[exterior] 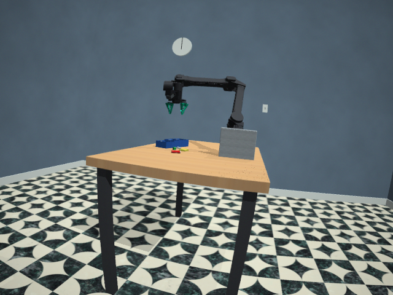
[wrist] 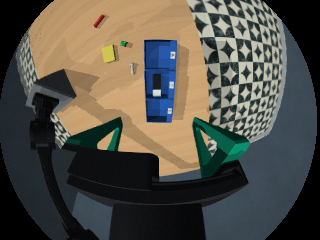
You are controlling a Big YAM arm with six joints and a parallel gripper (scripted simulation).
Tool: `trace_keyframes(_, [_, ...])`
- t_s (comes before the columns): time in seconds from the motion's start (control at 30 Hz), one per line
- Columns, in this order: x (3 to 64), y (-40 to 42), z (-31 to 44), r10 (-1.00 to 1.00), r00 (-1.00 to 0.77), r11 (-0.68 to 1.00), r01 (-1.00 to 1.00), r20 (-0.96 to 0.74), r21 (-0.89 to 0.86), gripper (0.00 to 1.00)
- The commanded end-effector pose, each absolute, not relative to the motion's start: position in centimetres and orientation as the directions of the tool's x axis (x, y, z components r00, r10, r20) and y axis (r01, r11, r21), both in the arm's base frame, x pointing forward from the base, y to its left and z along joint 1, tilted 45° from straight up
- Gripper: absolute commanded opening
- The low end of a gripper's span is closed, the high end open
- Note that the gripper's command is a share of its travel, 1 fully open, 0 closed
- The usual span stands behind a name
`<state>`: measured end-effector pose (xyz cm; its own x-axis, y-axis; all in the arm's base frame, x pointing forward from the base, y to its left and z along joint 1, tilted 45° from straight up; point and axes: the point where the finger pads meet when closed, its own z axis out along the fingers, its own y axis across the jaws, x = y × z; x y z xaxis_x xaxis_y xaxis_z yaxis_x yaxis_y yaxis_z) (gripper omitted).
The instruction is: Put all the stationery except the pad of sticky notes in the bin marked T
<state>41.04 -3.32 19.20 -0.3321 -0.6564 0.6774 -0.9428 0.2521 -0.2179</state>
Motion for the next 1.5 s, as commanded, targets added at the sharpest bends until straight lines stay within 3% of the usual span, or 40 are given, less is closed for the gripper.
trace_keyframes(0.0, [41.07,-3.3,19.87,-0.662,-0.362,0.258,-0.932,0.656,-0.254,1.0])
trace_keyframes(1.47, [40.9,-3.71,19.68,-0.661,-0.361,0.26,-0.933,0.658,-0.25,1.0])
